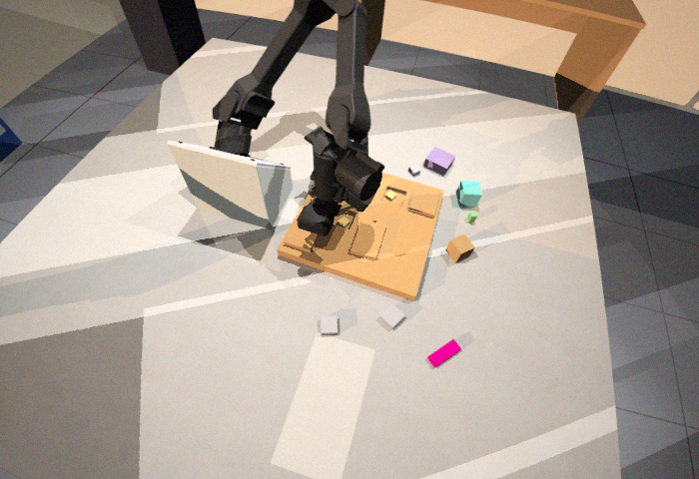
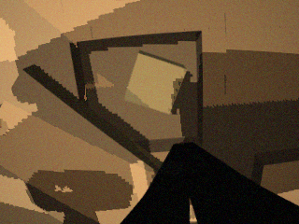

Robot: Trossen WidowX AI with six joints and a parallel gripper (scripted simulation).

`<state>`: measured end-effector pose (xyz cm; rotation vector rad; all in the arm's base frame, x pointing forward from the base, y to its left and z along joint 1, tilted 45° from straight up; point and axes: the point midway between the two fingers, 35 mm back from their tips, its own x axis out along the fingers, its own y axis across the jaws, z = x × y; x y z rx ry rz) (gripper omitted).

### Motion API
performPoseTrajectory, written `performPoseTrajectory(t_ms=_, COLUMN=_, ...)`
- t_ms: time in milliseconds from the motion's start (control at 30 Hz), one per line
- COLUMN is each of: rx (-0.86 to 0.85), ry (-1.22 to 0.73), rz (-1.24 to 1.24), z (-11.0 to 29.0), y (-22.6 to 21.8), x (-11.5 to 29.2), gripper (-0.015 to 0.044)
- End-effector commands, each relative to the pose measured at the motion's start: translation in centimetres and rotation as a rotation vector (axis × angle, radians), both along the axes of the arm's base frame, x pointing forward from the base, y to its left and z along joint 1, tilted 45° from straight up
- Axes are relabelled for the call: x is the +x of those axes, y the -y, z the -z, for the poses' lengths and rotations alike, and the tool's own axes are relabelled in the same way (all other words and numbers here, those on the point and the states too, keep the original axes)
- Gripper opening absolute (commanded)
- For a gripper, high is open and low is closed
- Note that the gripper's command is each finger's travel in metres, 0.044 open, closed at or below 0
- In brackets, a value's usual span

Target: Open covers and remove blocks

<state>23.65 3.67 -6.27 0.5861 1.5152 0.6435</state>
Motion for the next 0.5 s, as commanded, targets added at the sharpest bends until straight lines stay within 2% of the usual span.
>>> performPoseTrajectory(t_ms=0, rx=-0.002, ry=-0.004, rz=-0.005, z=0.0, y=-0.1, x=-0.6, gripper=0.0000)
performPoseTrajectory(t_ms=467, rx=-0.002, ry=-0.005, rz=-0.005, z=-0.6, y=-0.6, x=-2.2, gripper=0.0000)
